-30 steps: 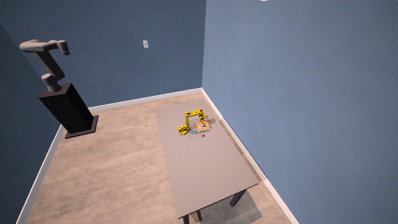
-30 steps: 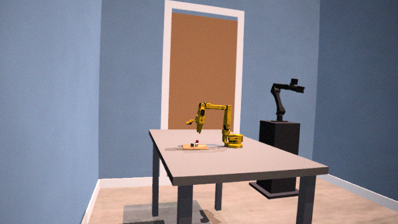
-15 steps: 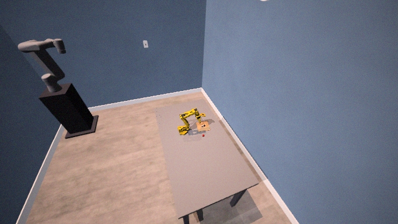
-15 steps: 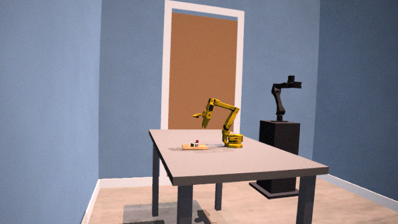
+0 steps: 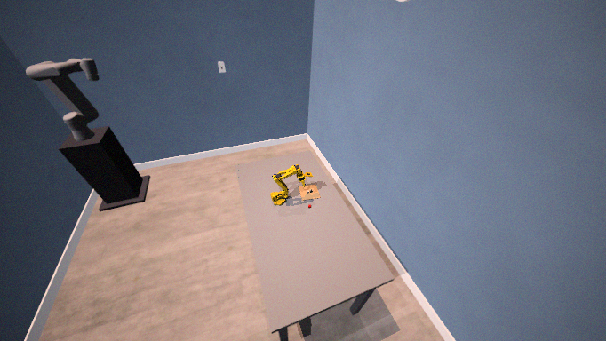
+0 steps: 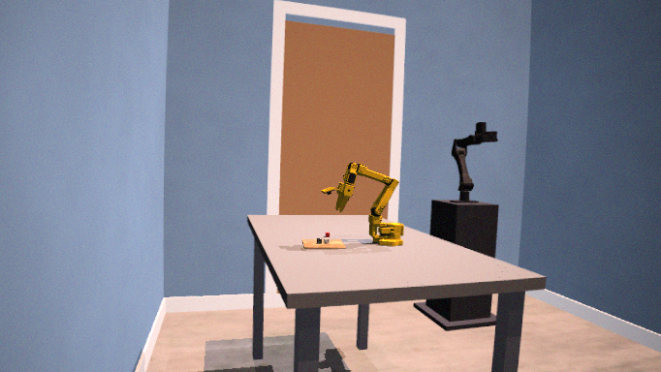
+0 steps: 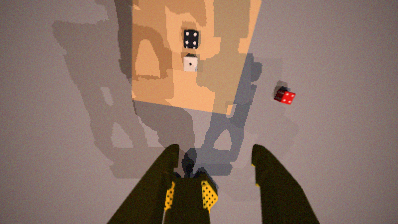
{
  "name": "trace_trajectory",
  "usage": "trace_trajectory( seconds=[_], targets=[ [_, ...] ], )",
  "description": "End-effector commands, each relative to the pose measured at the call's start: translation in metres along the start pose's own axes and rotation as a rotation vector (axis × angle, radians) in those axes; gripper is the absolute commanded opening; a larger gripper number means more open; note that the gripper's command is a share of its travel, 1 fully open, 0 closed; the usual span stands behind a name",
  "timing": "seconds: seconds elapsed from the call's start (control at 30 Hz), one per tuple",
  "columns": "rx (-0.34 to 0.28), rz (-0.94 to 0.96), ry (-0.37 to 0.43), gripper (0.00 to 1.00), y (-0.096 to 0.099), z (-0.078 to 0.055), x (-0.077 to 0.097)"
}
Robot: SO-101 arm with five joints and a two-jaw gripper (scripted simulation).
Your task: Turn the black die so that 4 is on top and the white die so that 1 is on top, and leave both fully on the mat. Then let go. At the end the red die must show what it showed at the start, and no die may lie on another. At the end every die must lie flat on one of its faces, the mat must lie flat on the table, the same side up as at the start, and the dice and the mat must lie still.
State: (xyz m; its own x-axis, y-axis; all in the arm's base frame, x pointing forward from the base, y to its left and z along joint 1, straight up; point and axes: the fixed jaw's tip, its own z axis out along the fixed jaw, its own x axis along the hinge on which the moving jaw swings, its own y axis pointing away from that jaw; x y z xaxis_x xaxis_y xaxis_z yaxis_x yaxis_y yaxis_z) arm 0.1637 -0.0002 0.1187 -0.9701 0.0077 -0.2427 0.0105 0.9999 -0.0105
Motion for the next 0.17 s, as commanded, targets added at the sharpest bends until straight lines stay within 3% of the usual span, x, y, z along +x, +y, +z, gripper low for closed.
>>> trace_trajectory(
  seconds=[0.0, 0.13],
  targets=[
    [0.003, 0.002, -0.025, 0.27, -0.0015, -0.0043, -0.0002],
    [0.003, 0.002, -0.025, 0.27, -0.0015, -0.0043, -0.0002]
  ],
)
